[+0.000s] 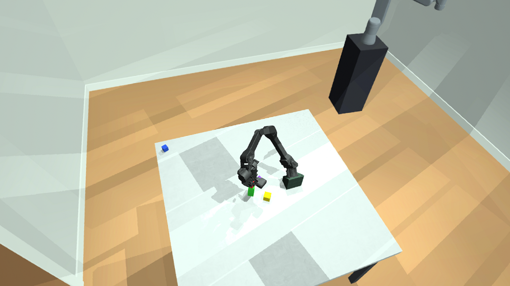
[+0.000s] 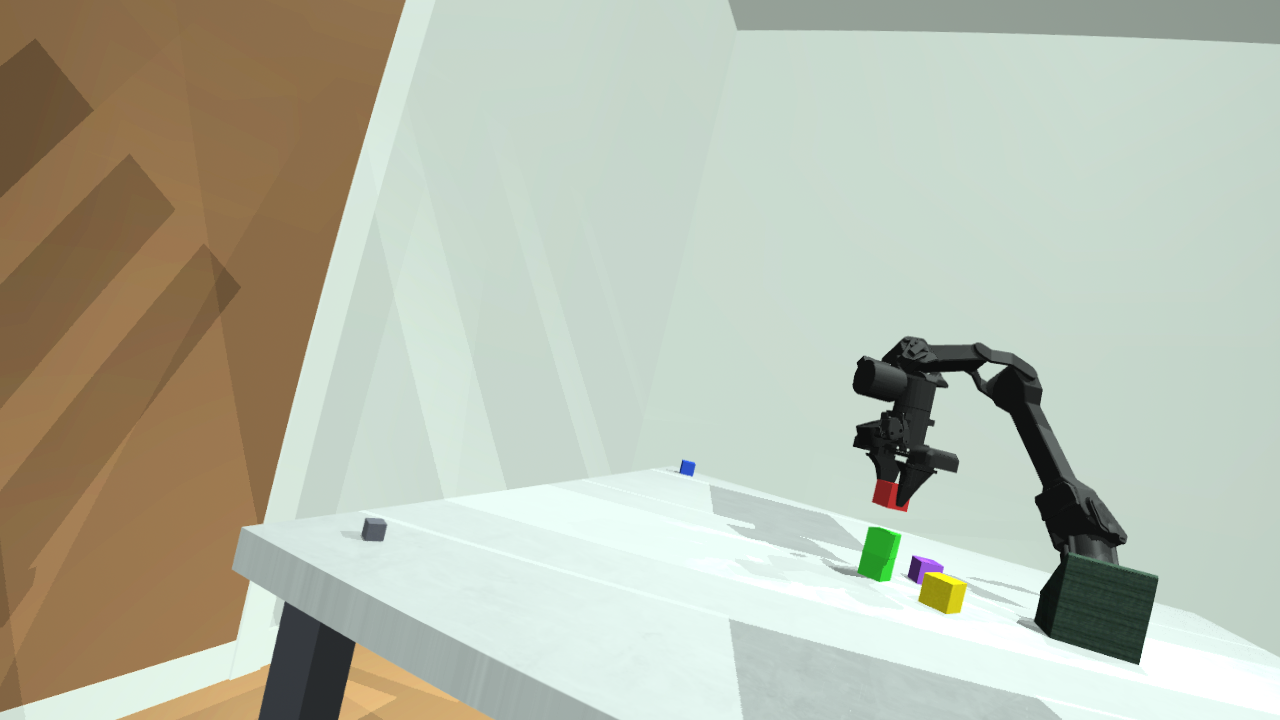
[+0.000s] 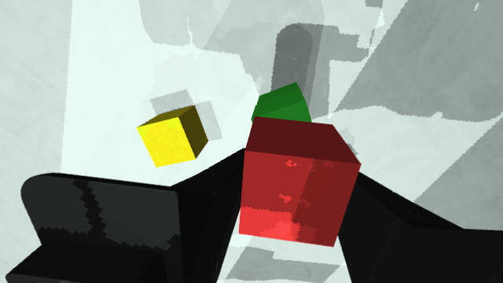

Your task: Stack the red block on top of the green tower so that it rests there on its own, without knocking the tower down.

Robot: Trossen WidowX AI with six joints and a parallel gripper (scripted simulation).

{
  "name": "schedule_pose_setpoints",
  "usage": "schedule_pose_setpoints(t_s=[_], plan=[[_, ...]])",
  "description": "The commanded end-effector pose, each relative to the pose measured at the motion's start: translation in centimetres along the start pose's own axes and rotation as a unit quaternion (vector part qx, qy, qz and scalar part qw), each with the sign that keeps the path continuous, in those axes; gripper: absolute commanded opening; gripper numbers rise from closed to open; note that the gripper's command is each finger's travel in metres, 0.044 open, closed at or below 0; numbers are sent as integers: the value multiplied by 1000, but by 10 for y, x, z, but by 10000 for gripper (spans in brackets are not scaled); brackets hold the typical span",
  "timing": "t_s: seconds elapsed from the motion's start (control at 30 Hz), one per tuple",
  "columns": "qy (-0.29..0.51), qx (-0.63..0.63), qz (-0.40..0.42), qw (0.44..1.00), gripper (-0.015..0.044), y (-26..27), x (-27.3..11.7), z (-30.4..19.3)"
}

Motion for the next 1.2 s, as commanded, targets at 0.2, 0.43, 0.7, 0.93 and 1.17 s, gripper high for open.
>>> schedule_pose_setpoints(t_s=[0.2, 0.43, 0.7, 0.93, 1.17], plan=[[3, -2, -2, 1000, 0, 0, 23, -3], [3, -2, -2, 1000, 0, -1, 38, -3], [3, -2, -2, 1000, 0, -1, 39, -3], [3, -2, -2, 1000, 0, -1, 39, -3], [3, -2, -2, 1000, 0, -1, 39, -3]])
Point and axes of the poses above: the point midway between the two fingers, 35 mm back from their tips, its own x axis out along the fingers, its own y axis across the jaws, z = x × y, the point moved 6 cm from there along -x, back along the fingers, and after that the axes turned 6 degrees about -x, right-handed, at the moved point
